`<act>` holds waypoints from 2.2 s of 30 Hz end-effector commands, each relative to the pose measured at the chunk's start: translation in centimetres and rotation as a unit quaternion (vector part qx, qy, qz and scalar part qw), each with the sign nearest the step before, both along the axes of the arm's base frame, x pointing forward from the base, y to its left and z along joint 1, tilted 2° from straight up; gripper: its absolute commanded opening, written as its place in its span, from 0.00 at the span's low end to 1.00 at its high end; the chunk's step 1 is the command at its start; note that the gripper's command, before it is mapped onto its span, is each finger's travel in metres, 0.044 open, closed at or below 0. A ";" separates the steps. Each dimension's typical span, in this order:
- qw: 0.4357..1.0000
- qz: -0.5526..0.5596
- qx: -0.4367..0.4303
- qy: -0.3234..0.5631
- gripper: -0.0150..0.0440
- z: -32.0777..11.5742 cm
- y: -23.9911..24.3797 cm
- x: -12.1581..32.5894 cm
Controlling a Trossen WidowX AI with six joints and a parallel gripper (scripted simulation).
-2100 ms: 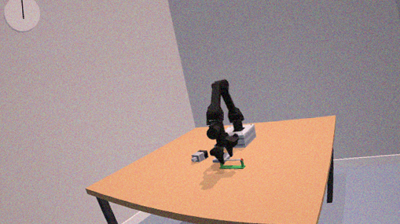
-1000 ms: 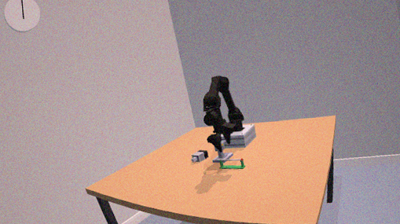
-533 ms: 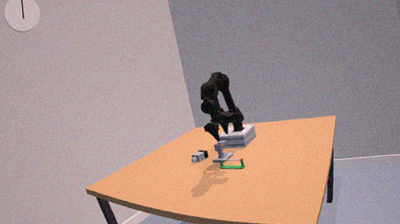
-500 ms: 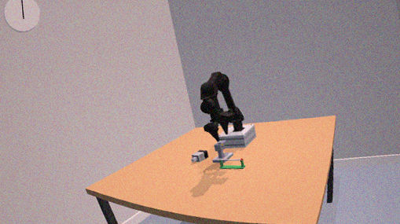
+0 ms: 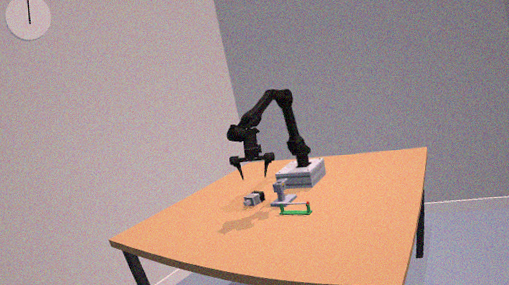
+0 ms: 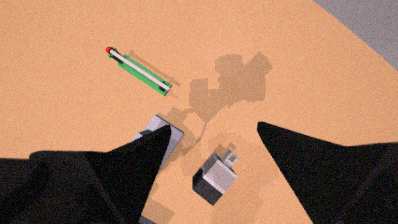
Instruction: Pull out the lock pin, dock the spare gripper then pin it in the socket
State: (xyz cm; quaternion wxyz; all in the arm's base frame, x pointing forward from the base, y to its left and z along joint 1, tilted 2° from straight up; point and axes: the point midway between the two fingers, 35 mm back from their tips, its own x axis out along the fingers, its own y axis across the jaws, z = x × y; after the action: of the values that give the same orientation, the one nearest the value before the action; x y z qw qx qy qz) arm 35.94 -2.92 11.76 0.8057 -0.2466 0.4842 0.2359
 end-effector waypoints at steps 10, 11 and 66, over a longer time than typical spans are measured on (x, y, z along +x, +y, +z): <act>0.923 -0.326 0.126 -0.163 1.00 -2.1 -8.8 -6.3; 0.918 -0.334 0.129 -0.169 1.00 -2.2 -9.0 -6.5; 0.915 -0.341 0.130 -0.171 1.00 -14.1 -9.6 -6.6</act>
State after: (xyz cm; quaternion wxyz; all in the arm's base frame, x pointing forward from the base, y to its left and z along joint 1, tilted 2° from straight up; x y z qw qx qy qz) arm 29.43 -12.65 -1.78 0.9323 0.0038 0.3592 -0.0411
